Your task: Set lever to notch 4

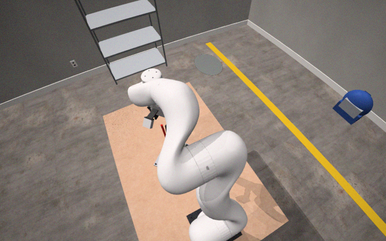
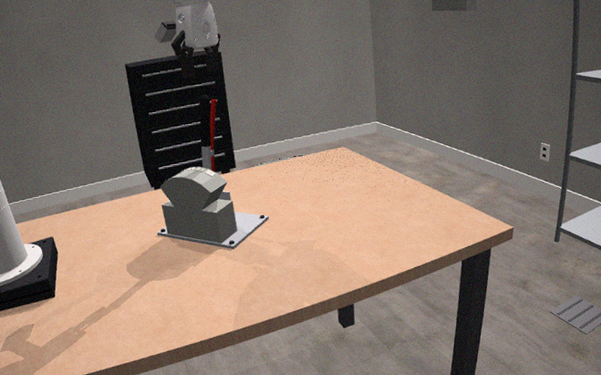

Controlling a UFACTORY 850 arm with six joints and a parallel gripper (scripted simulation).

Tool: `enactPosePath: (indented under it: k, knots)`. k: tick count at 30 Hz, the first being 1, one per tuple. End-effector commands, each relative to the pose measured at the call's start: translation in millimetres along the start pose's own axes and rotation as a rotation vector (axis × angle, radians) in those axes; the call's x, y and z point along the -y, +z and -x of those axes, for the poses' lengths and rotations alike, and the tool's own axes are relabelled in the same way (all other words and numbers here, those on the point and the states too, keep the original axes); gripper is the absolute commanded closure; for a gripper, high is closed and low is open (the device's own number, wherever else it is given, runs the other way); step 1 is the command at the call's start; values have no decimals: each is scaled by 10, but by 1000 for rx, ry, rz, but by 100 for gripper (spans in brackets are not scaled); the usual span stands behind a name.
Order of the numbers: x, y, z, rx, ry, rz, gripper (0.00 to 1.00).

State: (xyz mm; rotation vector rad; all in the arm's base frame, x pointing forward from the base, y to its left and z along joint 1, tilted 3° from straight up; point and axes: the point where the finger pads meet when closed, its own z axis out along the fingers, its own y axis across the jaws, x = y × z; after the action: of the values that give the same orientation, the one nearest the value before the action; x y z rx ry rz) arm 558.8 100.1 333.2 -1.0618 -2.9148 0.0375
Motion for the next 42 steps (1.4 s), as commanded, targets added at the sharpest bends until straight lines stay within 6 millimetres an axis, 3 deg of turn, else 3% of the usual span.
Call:
enactPosePath:
  k: [1,26,42]
  knots:
    - [-4,-11,3,1,0,2,0]
    - [-4,20,3,1,0,2,0]
    - [-4,139,3,1,0,2,0]
